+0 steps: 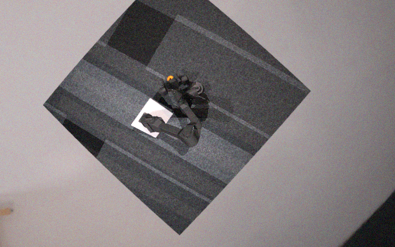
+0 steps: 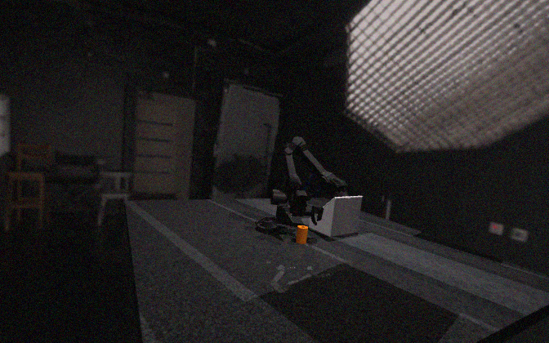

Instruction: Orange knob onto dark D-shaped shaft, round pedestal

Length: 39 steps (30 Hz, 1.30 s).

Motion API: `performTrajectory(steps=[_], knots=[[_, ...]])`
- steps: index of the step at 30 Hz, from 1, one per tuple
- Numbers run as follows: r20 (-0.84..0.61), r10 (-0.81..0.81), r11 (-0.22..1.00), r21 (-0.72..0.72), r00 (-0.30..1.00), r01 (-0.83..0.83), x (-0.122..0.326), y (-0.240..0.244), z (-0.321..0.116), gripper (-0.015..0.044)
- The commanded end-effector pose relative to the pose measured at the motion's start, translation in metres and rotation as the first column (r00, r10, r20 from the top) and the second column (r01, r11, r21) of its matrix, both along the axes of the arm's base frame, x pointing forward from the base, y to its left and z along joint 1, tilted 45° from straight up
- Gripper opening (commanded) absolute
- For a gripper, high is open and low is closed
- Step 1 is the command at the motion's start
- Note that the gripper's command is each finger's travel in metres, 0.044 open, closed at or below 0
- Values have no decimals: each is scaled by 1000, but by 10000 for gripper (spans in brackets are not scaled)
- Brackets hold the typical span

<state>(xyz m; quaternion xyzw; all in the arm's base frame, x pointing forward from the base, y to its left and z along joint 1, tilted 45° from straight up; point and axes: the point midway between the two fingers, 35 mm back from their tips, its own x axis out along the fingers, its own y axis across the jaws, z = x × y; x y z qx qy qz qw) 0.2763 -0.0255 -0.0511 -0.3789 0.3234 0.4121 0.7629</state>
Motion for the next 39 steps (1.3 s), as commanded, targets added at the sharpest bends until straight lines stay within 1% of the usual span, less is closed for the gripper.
performTrajectory(steps=[1, 3, 7, 9, 11, 13, 15, 17, 20, 22, 23, 24, 37, 39], knots=[[5, 1, 1000, -3, 1000, -1, 0, 24, 24, 440], [13, 5, 1000, -4, 1000, -5, 0, 33, 33, 440], [-1, -1, 1000, -9, 1000, 1, 0, 35, 33, 440], [-116, -49, 998, -55, 992, 43, 0, 37, 24, 440], [-267, -135, 982, -162, 954, 93, -2, 40, 12, 440], [-370, -231, 946, -302, 900, 119, -5, 42, 6, 440], [-416, -331, 881, -457, 847, 121, -7, 43, 5, 440], [-404, -424, 785, -611, 810, 106, -7, 44, 9, 440], [-292, -517, 584, -808, 804, 81, -2, 50, 25, 440], [-186, -528, 443, -893, 828, 82, 5, 57, 38, 440], [-155, -524, 405, -910, 837, 85, 7, 60, 43, 440], [-145, -522, 393, -916, 841, 86, 8, 61, 44, 440], [-145, -522, 393, -916, 841, 86, 8, 61, 44, 440], [-106, -562, 386, -911, 821, 147, 8, 61, 44, 440]])
